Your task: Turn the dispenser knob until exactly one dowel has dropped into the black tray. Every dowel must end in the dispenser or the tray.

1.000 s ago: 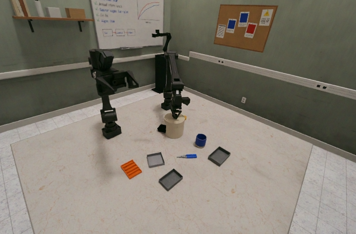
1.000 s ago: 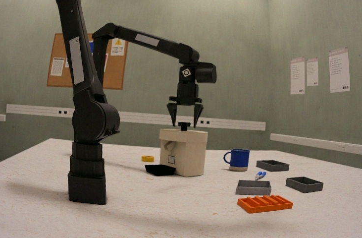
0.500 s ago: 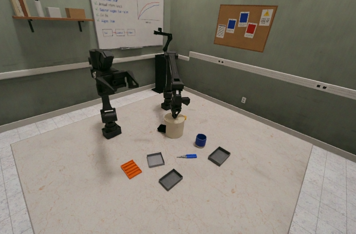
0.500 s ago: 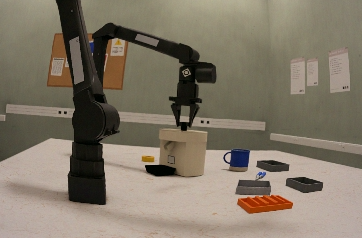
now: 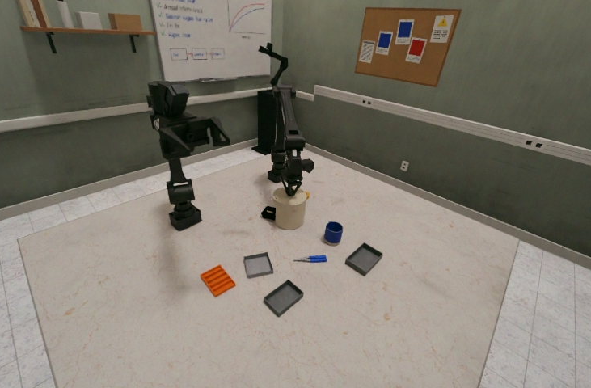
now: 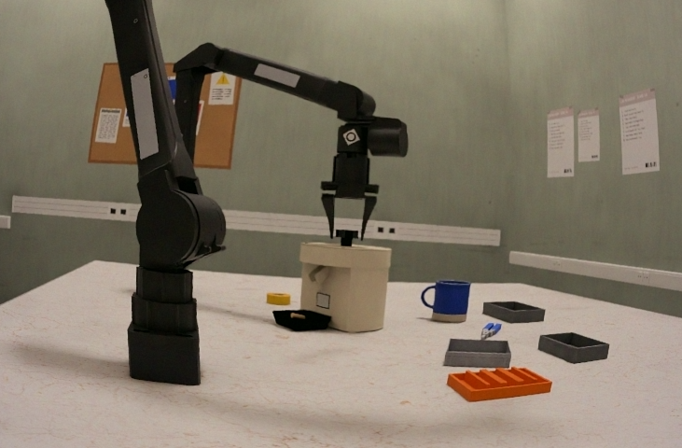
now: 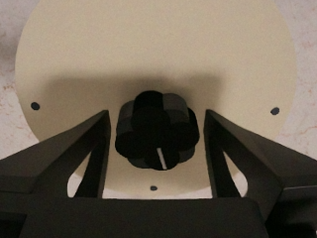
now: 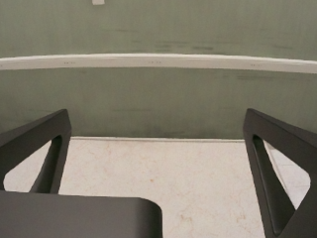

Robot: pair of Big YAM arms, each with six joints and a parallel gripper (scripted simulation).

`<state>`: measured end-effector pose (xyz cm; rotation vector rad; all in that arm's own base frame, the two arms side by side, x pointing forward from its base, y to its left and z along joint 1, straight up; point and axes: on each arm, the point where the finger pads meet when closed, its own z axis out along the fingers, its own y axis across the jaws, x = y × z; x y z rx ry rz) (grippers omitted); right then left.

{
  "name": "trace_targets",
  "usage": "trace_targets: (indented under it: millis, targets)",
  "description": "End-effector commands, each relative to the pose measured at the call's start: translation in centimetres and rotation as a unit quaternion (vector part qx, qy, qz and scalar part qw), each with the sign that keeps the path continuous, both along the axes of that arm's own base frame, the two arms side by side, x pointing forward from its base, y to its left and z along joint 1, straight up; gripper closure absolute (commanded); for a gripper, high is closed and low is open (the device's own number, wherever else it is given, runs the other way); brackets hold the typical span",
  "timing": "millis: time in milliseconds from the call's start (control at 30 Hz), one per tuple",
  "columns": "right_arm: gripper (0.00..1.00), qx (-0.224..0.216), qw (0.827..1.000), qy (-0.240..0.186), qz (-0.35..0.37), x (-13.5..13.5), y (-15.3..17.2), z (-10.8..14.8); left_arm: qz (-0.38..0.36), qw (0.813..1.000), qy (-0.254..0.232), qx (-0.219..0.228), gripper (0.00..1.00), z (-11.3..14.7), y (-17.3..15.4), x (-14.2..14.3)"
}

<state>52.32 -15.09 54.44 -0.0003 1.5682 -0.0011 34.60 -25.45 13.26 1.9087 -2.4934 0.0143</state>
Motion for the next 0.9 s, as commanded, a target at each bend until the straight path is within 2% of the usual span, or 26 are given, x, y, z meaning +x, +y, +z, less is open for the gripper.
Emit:
trace_targets:
  millis: [0,333,367,867]
  targets:
    - [0.00,-0.009,1.000,-0.019,0.002,0.32,0.17,2.37,0.005,1.000,-0.020,-0.013,0.46,1.85,-0.86,0.93]
    - [0.00,-0.009,1.000,-0.019,0.002,0.32,0.17,2.37,0.004,1.000,-0.020,-0.013,0.46,1.85,-0.86,0.93]
    - [0.00,-0.009,1.000,-0.019,0.002,0.32,0.17,2.37,0.004,1.000,-0.020,-0.013,0.31,1.85,-0.86,0.93]
    - [0.00,-0.009,1.000,-0.019,0.002,0.32,0.17,2.37,0.004,1.000,-0.020,-0.013,0.31,1.85,-0.86,0.93]
